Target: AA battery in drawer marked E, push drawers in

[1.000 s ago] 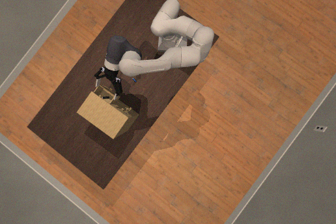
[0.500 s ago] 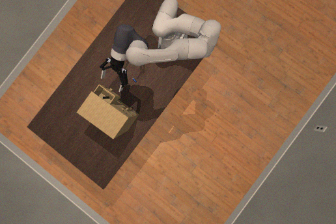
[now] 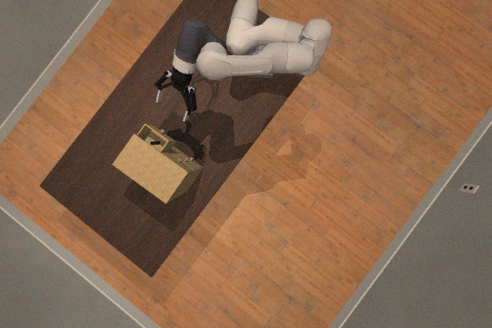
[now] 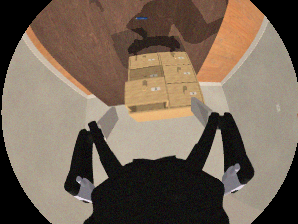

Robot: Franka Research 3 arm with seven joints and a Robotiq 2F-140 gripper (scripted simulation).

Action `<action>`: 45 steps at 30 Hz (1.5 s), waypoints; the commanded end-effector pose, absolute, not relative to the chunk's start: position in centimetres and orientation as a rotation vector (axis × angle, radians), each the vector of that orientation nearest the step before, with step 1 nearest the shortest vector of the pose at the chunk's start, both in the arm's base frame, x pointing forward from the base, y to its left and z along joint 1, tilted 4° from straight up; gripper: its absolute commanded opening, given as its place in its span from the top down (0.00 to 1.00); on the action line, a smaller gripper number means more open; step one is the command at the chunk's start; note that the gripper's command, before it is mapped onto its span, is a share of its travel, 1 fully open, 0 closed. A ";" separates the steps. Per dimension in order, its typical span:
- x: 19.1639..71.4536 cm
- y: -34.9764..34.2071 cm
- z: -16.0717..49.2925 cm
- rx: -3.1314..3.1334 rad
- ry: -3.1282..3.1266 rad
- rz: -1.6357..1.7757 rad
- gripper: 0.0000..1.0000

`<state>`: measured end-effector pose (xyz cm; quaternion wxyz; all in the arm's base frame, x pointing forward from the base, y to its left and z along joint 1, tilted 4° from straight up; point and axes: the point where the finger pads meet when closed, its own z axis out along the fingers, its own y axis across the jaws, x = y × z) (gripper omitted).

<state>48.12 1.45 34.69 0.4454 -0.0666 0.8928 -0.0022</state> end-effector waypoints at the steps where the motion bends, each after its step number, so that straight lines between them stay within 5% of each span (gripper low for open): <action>1: 46.6 1.3 34.4 -0.161 2.227 -0.005 0.00; 45: 45.6 1.4 36.8 -0.174 2.738 -0.051 0.00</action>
